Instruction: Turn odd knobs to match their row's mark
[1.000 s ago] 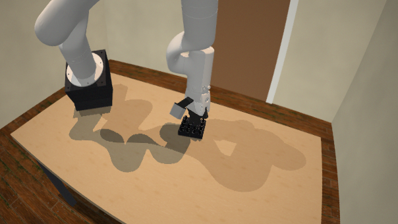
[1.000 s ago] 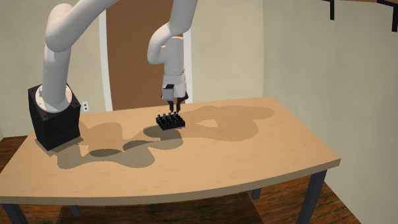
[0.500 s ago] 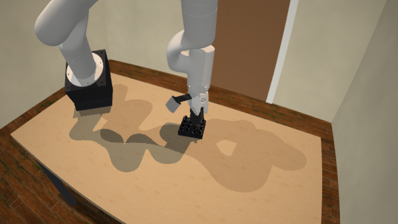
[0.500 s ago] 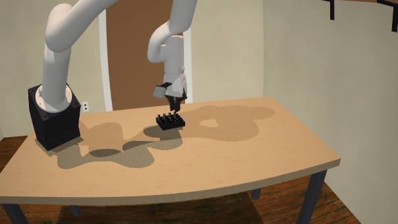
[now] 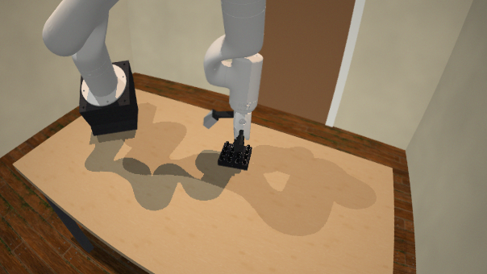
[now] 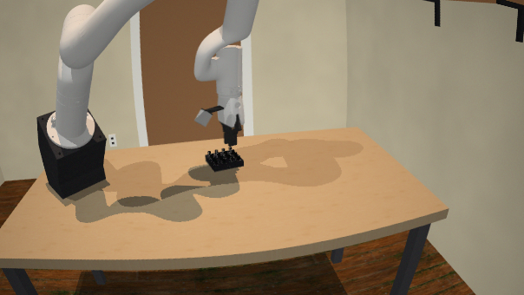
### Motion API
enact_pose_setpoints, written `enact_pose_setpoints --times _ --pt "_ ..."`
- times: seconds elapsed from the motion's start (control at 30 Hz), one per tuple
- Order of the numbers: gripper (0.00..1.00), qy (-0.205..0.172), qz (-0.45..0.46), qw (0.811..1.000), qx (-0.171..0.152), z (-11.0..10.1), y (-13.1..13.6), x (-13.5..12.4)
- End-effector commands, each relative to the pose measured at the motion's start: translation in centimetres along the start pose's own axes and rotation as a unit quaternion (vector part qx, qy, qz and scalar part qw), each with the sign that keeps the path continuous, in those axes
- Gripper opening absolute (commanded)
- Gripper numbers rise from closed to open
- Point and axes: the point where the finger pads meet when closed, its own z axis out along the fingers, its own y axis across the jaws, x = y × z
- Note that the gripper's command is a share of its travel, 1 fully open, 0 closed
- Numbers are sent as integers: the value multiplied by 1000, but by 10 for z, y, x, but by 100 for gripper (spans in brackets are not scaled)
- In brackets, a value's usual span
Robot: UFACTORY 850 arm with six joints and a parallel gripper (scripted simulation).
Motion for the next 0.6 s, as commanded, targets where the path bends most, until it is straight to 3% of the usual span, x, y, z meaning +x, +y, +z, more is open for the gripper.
enact_pose_setpoints --times 0.0,0.57 --pt "19 -11 77 997 3 -2 0 -1" --pt "19 -11 127 992 3 -4 0 -1"
